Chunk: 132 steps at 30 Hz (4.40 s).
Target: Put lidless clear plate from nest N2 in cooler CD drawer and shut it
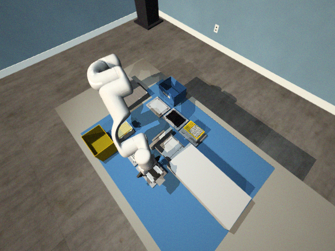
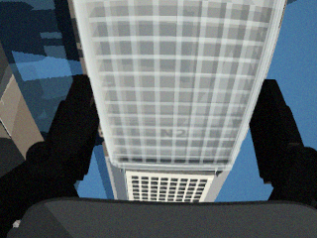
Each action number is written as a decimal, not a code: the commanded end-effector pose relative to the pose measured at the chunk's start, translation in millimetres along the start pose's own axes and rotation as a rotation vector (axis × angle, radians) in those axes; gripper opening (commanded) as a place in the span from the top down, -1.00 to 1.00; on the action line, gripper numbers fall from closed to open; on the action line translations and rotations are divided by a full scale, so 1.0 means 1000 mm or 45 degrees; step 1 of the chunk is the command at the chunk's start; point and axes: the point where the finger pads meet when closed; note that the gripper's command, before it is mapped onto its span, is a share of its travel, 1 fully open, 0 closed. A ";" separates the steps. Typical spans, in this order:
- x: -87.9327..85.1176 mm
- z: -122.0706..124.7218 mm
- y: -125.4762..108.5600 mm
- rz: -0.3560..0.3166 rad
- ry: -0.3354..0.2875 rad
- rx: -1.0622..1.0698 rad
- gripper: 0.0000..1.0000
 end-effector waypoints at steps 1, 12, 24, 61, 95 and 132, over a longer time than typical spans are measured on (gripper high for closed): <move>-0.013 0.001 0.002 0.009 -0.004 0.001 1.00; -0.028 0.001 0.002 0.009 -0.004 0.001 1.00; -0.044 0.001 0.002 0.009 -0.004 0.001 1.00; -0.099 0.001 0.001 0.009 -0.004 0.001 1.00; -0.104 -0.047 -0.001 0.008 -0.006 -0.763 1.00; -0.104 -0.135 -0.004 0.005 -0.009 -1.984 1.00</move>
Point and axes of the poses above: the point where the finger pads meet when closed, its own x axis out along the fingers, its own z axis across the jaws, y = z × x, and after that the axes turned 4 degrees about -x, right-handed
